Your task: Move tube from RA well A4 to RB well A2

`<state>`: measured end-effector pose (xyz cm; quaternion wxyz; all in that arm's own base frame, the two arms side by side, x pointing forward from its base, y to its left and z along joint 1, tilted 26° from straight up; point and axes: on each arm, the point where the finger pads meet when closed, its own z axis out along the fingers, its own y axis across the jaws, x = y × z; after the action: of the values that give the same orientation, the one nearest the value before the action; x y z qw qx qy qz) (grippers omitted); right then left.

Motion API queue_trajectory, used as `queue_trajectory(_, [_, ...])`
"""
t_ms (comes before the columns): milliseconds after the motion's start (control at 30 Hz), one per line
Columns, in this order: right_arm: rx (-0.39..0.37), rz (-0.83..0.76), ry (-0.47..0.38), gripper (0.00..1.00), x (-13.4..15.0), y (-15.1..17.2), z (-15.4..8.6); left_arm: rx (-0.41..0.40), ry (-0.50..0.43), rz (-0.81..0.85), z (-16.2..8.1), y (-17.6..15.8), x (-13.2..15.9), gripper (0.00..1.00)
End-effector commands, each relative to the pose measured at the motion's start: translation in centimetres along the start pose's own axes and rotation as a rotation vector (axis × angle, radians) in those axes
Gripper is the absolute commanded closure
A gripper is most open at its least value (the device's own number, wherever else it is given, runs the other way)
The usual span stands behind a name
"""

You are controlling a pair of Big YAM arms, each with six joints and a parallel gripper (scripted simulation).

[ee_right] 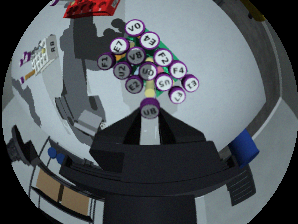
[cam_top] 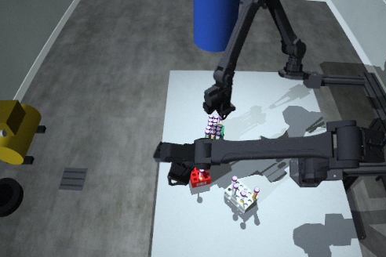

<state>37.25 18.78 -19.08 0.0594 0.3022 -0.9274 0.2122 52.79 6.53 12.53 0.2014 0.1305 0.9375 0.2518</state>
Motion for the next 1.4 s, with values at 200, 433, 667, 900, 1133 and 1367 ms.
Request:
queue_trajectory(200, [-0.001, 0.006, -0.04, 1.0, -1.6, 0.3, -2.6, -0.011, -0.031, -0.013, -0.8, 0.8, -1.5, 0.7])
queue_trajectory(433, [-0.002, 0.013, -0.051, 1.0, -2.5, 0.0, -3.7, -0.011, -0.031, -0.013, -0.8, 0.8, -1.5, 0.7])
queue_trajectory(667, [-0.004, 0.012, -0.01, 1.0, -0.4, -0.5, -2.9, -0.011, -0.031, -0.013, -0.8, 0.8, -1.5, 0.7])
queue_trajectory(900, [-0.001, 0.007, -0.039, 1.0, -1.5, 0.2, -4.6, -0.011, -0.031, -0.013, -0.8, 0.8, -1.5, 0.7])
queue_trajectory(1133, [-0.004, 0.016, -0.039, 1.0, -2.0, -0.1, -5.0, -0.011, -0.031, -0.013, -0.8, 0.8, -1.5, 0.7])
queue_trajectory(1367, [-0.003, 0.013, -0.056, 1.0, -2.4, 0.1, -6.4, -0.011, -0.031, -0.013, -0.8, 0.8, -1.5, 0.7])
